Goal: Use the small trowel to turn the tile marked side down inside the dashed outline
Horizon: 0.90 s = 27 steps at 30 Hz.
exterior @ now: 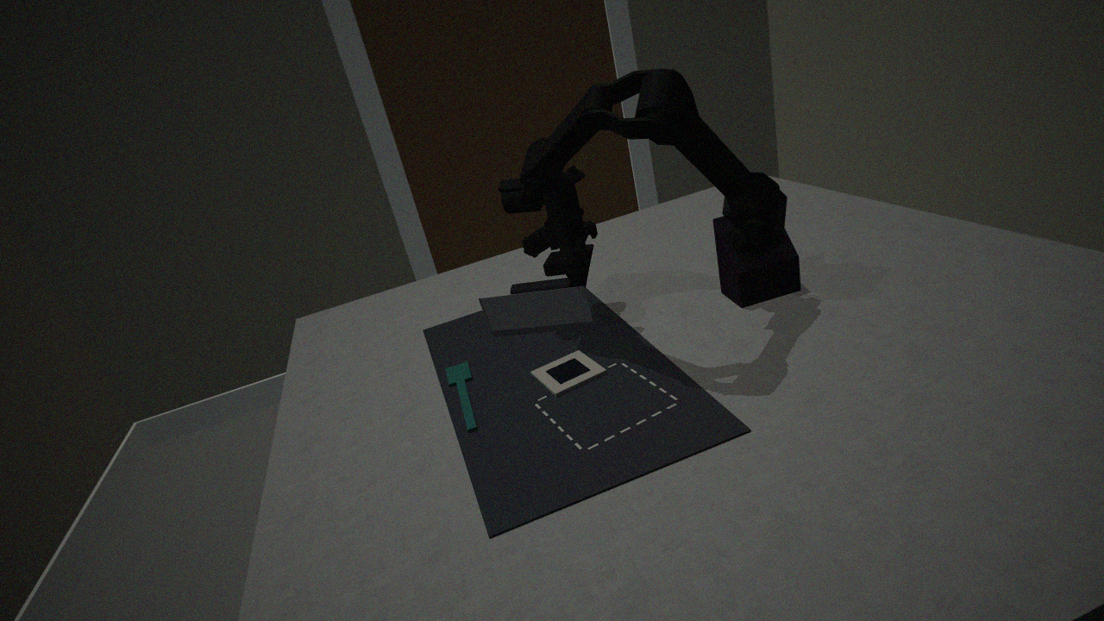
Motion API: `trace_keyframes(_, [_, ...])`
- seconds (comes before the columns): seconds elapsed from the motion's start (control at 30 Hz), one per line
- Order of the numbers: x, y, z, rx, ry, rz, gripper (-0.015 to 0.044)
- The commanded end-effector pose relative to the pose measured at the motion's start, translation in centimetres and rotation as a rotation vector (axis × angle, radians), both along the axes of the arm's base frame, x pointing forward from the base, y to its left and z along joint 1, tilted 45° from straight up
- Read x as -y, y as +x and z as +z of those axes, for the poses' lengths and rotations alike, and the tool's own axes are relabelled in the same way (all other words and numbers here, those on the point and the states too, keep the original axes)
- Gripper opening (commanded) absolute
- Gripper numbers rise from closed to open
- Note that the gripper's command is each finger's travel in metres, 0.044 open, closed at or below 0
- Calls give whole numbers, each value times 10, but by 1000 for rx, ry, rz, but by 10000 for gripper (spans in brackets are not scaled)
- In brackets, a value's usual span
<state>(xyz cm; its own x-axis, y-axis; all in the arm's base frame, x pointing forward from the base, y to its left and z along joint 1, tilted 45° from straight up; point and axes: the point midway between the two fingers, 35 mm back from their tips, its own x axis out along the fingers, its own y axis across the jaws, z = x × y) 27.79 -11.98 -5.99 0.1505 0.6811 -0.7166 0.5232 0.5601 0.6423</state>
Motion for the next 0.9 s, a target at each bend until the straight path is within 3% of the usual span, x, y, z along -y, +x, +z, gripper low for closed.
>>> trace_keyframes(0.0, [-4, 5, 8, 7, 0, -3, 100])
trace_keyframes(0.87, [-27, 26, 34, 8, 3, -3, 100])
